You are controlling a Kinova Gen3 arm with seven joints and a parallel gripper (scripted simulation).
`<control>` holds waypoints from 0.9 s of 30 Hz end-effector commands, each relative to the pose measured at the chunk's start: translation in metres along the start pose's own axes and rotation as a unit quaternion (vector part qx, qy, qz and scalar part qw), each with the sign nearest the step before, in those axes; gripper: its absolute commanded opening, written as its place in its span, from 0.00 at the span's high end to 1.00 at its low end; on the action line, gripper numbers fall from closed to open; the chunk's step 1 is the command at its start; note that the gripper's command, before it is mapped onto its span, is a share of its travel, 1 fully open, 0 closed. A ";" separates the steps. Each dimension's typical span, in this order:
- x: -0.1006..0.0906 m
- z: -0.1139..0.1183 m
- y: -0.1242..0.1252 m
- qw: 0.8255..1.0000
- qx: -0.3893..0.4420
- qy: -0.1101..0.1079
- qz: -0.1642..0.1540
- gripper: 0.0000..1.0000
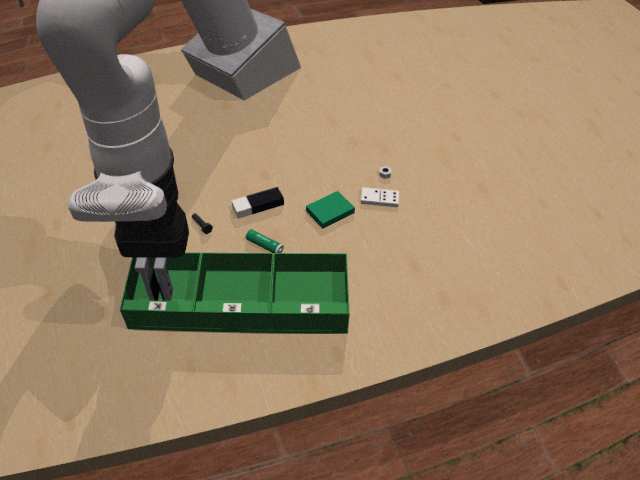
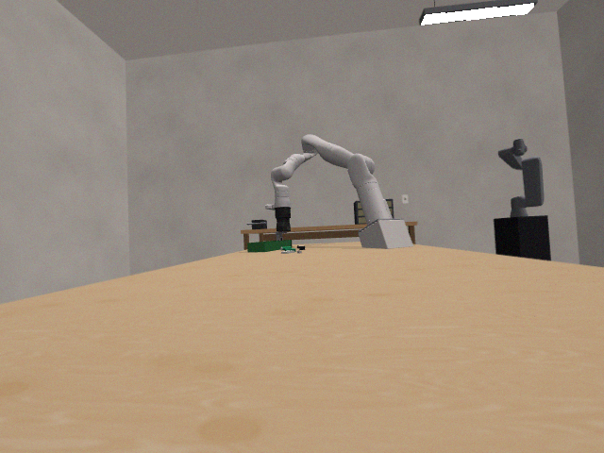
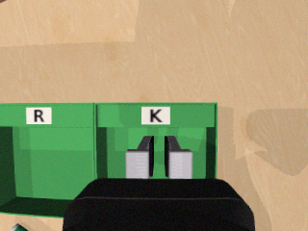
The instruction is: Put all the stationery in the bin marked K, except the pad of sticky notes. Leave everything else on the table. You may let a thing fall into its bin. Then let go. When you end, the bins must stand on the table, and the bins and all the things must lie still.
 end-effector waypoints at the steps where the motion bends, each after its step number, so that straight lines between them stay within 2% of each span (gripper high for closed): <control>1: -0.001 0.000 0.000 1.000 0.000 0.000 0.001 0.69; 23: -0.001 0.000 0.000 1.000 0.000 0.000 0.001 0.69; 27: -0.006 0.000 0.000 1.000 0.000 0.000 0.001 0.69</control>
Point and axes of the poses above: the point where the finger pads meet when closed, its own x axis out along the fingers, its own z axis across the jaws, y = z × x, the point moved 6 cm from there along -x, back along the fingers, and after that the axes turned 14 degrees about -x, right-handed, at the moved point
